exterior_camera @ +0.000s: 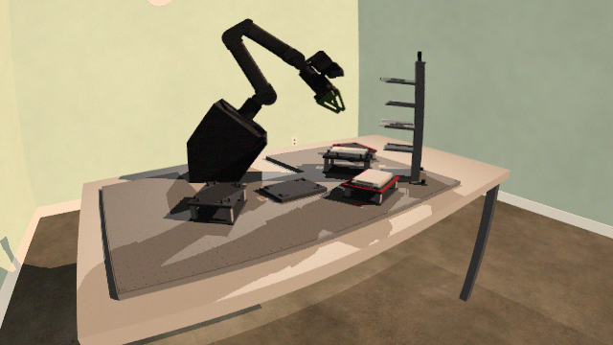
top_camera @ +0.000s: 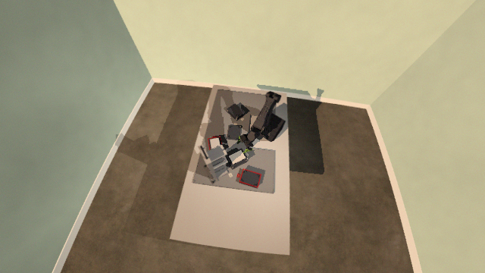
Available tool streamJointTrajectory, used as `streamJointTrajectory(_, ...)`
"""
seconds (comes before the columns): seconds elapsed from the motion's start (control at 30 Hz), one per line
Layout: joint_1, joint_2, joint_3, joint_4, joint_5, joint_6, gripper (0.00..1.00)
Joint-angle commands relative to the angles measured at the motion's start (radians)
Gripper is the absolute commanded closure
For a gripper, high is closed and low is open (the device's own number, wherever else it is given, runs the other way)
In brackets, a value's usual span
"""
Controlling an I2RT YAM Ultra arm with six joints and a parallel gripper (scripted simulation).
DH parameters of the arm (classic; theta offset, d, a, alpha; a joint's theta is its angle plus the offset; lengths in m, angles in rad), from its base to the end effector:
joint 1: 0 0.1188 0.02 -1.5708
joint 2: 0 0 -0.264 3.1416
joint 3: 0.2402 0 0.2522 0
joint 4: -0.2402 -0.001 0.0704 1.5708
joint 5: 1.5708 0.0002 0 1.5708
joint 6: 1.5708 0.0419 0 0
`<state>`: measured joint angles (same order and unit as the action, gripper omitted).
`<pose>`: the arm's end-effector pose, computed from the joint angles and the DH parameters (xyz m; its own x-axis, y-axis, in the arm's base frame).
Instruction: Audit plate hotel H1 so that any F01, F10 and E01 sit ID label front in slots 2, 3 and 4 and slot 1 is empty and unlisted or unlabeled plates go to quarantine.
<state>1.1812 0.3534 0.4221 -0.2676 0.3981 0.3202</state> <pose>0.0595 0.1047 0.2651 -0.2942 0.0474 -0.9546 -0.6487 0.7235 0.2359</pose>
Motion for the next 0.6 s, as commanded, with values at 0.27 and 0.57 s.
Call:
streamJointTrajectory(0.27,-0.033,0.102,-0.115,0.24,-0.028,-0.01,0.0)
streamJointTrajectory(0.57,-0.045,0.222,-0.189,0.435,-0.041,-0.012,0.0)
